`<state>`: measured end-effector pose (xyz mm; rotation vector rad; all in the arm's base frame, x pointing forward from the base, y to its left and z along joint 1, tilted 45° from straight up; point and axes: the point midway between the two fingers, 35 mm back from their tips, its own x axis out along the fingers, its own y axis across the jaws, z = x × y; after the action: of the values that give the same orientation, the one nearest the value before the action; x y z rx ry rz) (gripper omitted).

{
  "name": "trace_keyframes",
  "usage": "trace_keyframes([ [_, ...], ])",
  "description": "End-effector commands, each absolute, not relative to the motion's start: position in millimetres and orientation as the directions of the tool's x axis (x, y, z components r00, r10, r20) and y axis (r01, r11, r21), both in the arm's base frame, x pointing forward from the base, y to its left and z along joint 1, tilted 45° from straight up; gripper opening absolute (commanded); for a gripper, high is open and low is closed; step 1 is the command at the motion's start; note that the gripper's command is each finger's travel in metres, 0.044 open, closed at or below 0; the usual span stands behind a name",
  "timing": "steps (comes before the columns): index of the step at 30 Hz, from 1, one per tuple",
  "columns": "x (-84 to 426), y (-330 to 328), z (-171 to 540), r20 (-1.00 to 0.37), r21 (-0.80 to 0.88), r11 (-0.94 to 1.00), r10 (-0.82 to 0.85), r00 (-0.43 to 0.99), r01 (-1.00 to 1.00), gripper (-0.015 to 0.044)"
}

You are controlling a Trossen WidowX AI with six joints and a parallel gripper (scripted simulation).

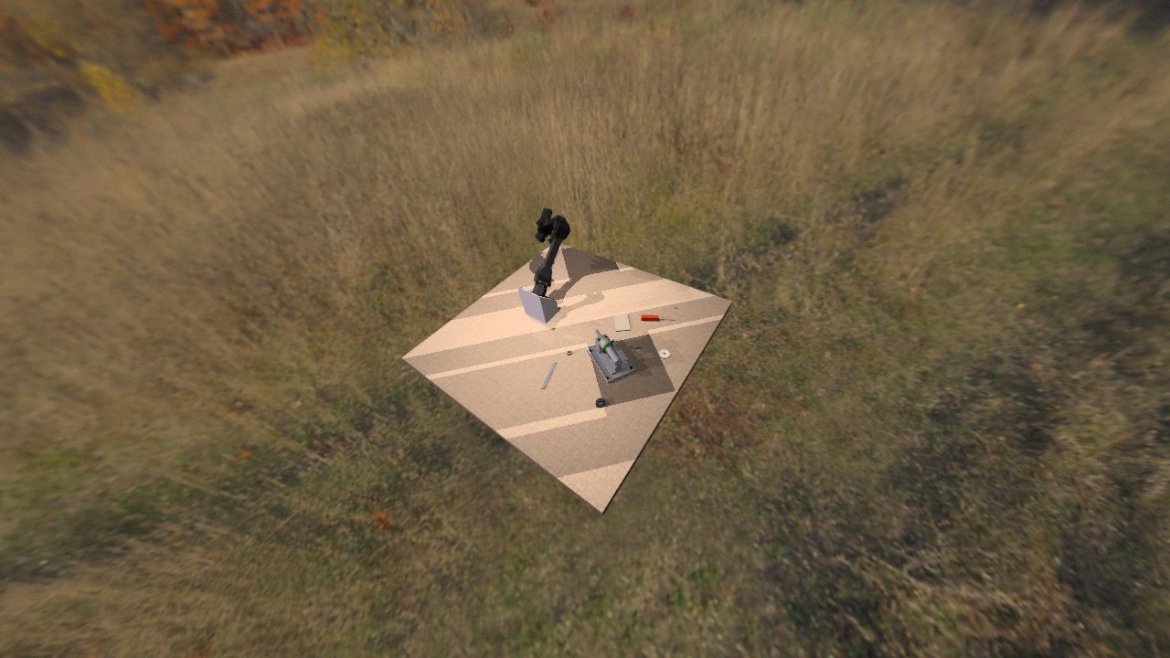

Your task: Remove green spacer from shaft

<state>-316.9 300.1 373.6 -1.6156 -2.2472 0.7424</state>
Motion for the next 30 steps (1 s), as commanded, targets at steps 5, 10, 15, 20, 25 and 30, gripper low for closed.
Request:
trace_keyframes([
  [5,-296,324,370,-0.080,-0.576,0.191,0.954,-0.287,0.795,0.0440],
  [10,-238,373,362,-0.098,-0.632,0.065,0.982,-0.164,0.772,0.0440],
  [15,-172,411,352,-0.118,-0.685,-0.055,0.992,-0.037,0.726,0.0440],
  [20,-100,438,341,-0.143,-0.731,-0.166,0.986,0.090,0.662,0.0440],
  [25,-24,451,326,-0.168,-0.759,-0.262,0.963,0.210,0.596,0.0440],
  [30,53,450,314,-0.187,-0.788,-0.339,0.927,0.325,0.514,0.0440],
])
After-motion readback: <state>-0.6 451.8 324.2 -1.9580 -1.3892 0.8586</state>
